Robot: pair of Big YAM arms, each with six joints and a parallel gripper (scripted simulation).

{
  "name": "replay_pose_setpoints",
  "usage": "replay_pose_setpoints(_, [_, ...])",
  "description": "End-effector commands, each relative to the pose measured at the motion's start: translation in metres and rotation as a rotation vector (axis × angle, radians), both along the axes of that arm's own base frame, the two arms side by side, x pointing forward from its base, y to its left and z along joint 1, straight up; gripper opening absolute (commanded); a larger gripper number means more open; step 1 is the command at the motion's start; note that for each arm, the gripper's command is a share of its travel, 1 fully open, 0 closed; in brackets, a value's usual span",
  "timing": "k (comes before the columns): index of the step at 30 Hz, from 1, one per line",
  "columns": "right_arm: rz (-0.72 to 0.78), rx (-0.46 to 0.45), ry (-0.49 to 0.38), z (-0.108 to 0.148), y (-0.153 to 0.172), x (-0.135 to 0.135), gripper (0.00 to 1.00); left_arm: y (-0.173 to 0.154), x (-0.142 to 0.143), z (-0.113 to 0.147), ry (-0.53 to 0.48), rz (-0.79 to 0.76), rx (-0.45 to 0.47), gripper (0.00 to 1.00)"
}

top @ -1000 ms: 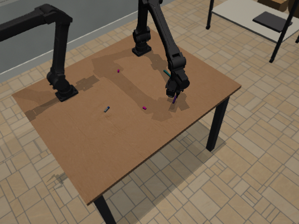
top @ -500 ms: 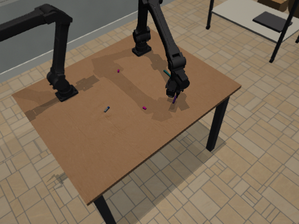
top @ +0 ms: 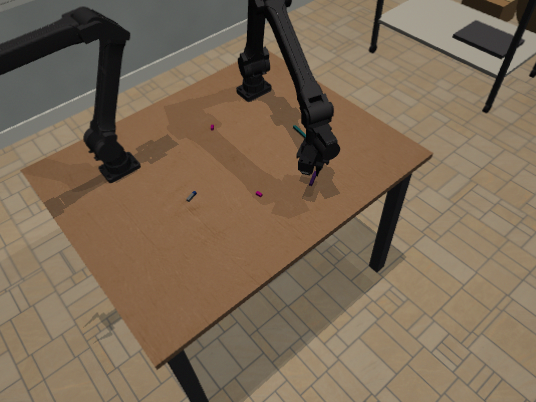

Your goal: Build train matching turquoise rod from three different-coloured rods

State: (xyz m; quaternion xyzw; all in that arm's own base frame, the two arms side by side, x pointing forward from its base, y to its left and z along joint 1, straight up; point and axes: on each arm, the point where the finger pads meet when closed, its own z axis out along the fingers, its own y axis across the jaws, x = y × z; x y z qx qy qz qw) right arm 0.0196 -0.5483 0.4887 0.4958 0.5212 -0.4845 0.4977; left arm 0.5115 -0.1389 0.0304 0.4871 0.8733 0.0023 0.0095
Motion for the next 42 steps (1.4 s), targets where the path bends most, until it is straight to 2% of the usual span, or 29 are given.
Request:
replay_pose_setpoints(1, [-0.019, -0.035, -0.013, 0.0118, 0.0035, -0.0092, 1.00, 0.0015, -0.0025, -0.0177, 0.024, -0.007, 0.007, 0.23])
replay_pose_setpoints(42, [-0.019, -0.035, -0.013, 0.0118, 0.0035, -0.0092, 1.00, 0.0081, -0.0035, -0.0177, 0.023, -0.002, 0.007, 0.23])
